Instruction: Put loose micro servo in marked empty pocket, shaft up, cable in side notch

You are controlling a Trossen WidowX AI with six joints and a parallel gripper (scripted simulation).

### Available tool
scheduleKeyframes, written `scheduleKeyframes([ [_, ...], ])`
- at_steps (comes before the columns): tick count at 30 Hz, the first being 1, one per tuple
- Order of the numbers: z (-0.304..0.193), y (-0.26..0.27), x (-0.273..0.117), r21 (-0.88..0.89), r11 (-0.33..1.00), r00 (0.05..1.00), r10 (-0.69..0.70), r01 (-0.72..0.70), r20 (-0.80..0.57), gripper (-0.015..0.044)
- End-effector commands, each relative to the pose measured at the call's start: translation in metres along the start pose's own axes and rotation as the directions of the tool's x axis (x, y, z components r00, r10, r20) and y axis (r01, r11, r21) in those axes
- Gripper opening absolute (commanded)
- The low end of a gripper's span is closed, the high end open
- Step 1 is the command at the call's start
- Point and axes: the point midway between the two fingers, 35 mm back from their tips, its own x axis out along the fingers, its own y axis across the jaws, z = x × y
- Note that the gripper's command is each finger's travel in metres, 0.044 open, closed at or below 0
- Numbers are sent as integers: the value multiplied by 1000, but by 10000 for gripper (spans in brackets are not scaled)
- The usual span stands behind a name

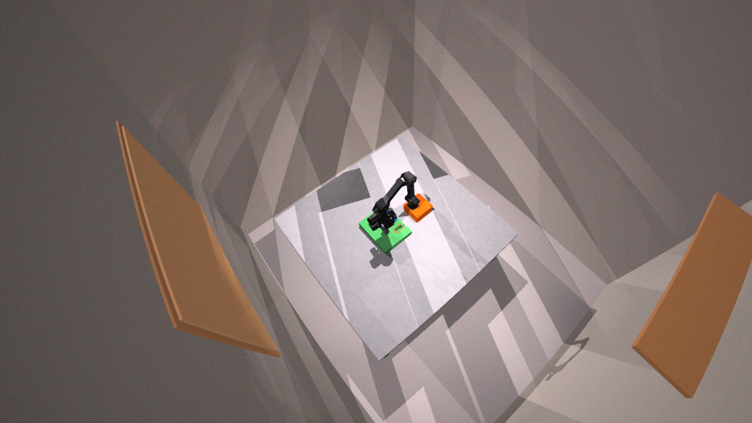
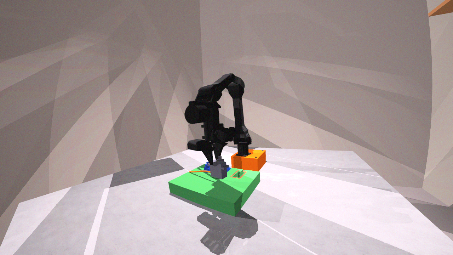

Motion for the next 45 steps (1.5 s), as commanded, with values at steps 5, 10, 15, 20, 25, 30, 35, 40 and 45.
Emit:
scheduleKeyframes([
  [5,18,2,-1,-5,1000,1000,-1,1,6,0],
  [10,43,6,-2,-5,1000,1000,0,0,9,0],
  [15,50,7,-2,12,1000,1000,0,0,10,0],
  [20,50,7,-2,144,990,1000,0,-1,10,0],
  [25,50,7,-2,311,951,1000,0,-3,10,0],
  [30,50,7,-2,468,884,1000,0,-4,10,0],
  [35,50,7,-2,612,791,1000,-1,-6,10,0],
  [40,50,7,-2,738,675,1000,-1,-7,10,0],
  [45,50,7,-2,842,539,1000,-1,-8,10,0],
])
